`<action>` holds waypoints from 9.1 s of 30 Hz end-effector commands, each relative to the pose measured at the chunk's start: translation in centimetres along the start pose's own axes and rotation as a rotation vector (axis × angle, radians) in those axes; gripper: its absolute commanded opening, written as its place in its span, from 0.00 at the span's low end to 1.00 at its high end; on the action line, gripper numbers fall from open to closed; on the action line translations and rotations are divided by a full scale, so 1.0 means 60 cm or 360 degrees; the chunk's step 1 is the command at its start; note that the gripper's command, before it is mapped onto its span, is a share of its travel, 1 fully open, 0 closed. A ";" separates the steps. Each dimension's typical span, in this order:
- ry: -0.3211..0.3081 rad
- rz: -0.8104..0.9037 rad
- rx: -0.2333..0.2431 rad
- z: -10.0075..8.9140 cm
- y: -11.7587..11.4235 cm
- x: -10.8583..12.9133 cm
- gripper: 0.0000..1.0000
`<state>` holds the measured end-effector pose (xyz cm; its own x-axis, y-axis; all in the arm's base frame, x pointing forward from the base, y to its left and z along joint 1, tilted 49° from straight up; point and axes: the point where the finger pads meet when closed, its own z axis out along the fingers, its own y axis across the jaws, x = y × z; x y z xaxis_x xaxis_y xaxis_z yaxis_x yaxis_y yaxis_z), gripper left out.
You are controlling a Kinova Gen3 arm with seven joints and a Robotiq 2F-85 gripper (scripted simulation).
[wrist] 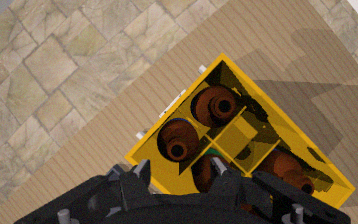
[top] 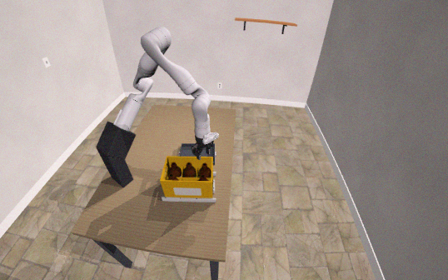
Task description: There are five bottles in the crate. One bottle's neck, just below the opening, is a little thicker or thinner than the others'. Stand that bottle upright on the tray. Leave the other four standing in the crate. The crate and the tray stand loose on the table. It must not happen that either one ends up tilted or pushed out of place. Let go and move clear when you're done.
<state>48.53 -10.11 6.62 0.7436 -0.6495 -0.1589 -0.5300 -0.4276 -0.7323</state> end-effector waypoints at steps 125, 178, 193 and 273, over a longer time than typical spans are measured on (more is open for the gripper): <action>0.0010 0.0005 0.0005 0.071 -0.007 0.005 0.64; 0.0010 0.0005 0.0005 0.071 -0.008 0.007 0.64; 0.0010 0.0005 0.0005 0.071 -0.008 0.007 0.64; 0.0010 0.0005 0.0005 0.097 -0.008 0.006 0.64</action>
<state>51.02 -6.67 3.36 0.7425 -0.6510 -0.1579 -0.5297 -0.4263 -0.7332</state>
